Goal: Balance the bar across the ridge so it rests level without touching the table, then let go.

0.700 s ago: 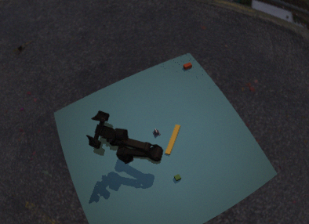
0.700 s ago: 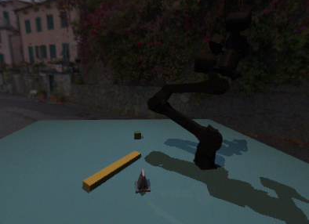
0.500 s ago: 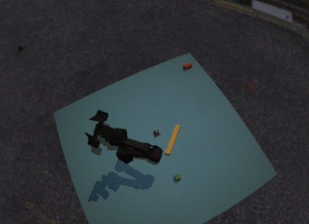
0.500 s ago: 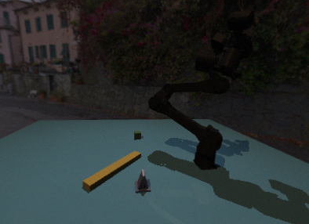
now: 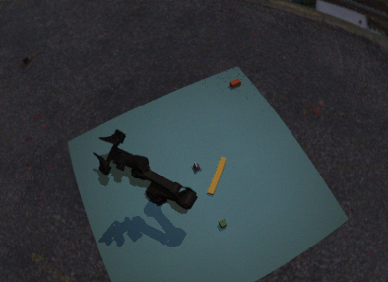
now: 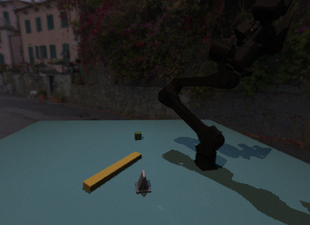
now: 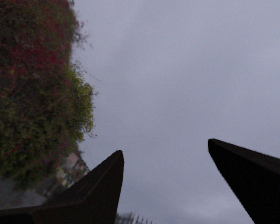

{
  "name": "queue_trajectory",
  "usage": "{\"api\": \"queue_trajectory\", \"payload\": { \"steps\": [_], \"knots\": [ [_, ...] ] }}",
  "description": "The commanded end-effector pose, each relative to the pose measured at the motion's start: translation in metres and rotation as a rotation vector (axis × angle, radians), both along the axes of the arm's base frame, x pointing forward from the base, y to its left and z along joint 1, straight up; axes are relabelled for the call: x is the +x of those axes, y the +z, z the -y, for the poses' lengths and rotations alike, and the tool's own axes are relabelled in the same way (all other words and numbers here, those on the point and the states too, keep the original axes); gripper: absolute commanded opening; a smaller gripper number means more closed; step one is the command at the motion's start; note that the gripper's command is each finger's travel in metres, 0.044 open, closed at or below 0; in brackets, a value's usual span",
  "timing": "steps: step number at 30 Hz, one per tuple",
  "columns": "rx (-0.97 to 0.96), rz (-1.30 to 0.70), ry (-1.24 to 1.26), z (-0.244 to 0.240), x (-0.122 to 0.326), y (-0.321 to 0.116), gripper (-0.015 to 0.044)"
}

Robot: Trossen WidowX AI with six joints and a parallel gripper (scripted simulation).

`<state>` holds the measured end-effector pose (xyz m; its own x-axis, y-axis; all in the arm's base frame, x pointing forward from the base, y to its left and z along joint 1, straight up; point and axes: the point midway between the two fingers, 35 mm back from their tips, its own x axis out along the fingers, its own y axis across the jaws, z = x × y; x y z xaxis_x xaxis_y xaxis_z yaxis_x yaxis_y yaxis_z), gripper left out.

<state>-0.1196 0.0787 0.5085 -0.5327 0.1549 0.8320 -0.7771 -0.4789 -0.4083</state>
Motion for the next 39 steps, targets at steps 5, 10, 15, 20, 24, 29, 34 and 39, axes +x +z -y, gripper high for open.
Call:
{"api": "queue_trajectory", "payload": {
  "steps": [5, 10, 15, 20, 24, 29, 34, 39],
  "knots": [
    [-0.12, 0.072, -0.162, -0.052, -0.006, -0.004, 0.0315],
    [-0.194, 0.109, -0.257, -0.082, -0.004, -0.01, 0.0315],
    [-0.267, 0.14, -0.354, -0.111, 0.004, -0.016, 0.0315],
    [-0.341, 0.167, -0.45, -0.139, 0.015, -0.024, 0.0315],
    [-0.403, 0.186, -0.526, -0.161, 0.026, -0.031, 0.0315],
    [-0.482, 0.208, -0.62, -0.186, 0.044, -0.041, 0.0315],
    [-0.564, 0.227, -0.711, -0.209, 0.065, -0.052, 0.0315],
    [-0.651, 0.245, -0.794, -0.229, 0.087, -0.065, 0.0315]
  ]
}}
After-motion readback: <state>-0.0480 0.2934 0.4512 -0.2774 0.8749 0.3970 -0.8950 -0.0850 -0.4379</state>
